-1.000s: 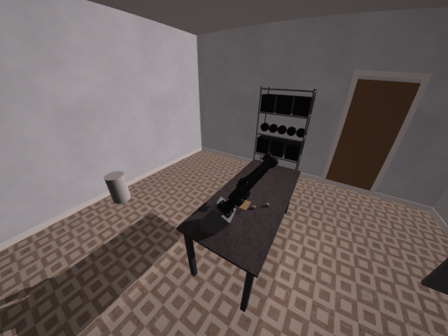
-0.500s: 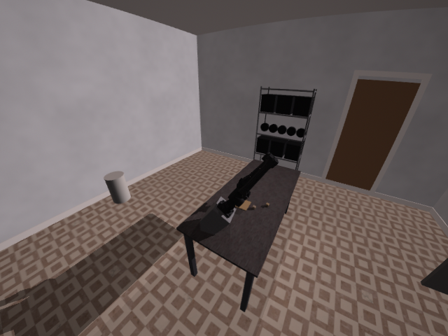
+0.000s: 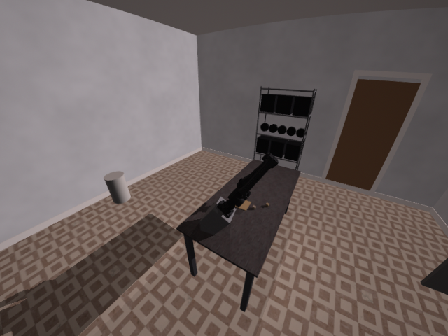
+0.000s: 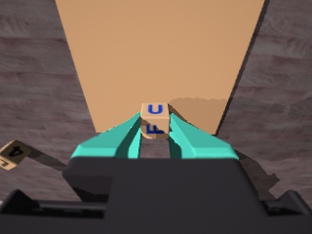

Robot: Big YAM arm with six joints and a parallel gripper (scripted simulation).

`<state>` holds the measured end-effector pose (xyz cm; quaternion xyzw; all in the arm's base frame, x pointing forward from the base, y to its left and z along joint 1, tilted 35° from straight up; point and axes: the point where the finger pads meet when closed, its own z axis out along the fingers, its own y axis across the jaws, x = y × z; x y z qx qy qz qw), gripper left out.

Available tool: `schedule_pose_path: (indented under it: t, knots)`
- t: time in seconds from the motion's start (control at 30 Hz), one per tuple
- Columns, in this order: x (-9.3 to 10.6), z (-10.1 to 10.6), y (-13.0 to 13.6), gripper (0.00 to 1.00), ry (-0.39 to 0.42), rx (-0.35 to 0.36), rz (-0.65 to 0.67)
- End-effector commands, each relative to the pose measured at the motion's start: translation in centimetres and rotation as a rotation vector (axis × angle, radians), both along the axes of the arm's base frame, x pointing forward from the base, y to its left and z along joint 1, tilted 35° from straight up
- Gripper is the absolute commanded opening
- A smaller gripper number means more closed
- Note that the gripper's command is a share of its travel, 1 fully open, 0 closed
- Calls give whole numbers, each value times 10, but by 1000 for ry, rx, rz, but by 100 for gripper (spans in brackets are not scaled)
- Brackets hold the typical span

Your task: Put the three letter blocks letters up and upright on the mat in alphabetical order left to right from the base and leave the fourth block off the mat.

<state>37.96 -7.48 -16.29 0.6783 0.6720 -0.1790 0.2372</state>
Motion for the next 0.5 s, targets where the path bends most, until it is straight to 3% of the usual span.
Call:
schedule_pose_path:
  t: [0.0, 0.47]
  knots:
    - [5, 1, -1, 20, 2, -2, 4]
    - [0, 2, -1, 20, -6, -1, 6]
